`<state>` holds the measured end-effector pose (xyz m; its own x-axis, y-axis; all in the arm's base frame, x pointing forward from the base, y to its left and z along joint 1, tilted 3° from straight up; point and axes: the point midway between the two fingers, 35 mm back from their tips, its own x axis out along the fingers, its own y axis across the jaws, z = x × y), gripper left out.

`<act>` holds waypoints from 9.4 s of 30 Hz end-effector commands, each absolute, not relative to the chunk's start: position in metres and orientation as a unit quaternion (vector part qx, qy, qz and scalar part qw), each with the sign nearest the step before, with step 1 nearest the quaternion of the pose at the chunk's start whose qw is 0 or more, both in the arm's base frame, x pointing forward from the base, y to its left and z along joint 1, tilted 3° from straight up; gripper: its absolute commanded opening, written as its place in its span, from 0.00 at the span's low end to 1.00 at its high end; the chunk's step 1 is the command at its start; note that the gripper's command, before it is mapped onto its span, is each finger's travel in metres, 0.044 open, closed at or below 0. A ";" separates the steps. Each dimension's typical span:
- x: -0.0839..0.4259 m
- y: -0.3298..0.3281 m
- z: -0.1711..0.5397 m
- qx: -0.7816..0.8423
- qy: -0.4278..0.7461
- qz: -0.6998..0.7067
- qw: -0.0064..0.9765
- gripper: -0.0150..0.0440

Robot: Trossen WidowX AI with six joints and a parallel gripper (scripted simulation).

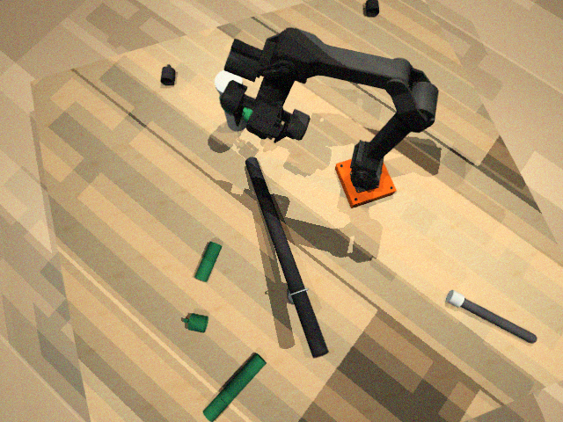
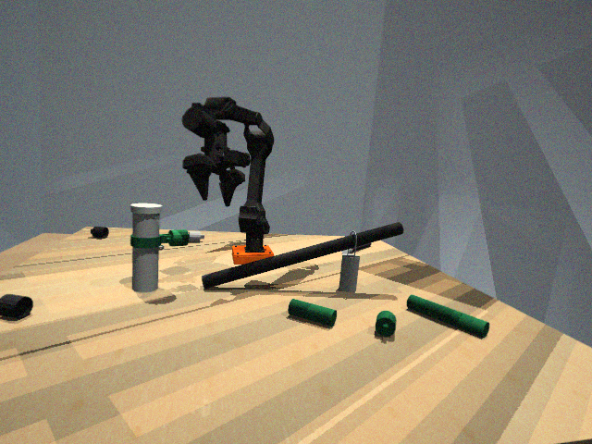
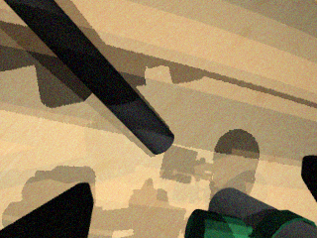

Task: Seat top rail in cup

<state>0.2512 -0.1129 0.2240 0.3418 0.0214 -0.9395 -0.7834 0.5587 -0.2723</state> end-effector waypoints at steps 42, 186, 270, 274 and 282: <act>0.215 -0.213 0.164 -0.701 0.201 0.492 0.476 1.00; 0.287 -0.187 0.101 -0.644 0.345 0.358 0.582 0.25; 0.264 -0.019 0.219 0.028 0.500 -0.071 0.862 1.00; 0.271 -0.017 0.205 0.139 0.527 -0.140 0.827 1.00; 0.285 -0.012 0.163 0.403 0.534 -0.382 0.637 1.00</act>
<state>0.2741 -0.0167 0.1875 0.3034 -0.0813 -0.9494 0.6190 0.7743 0.1315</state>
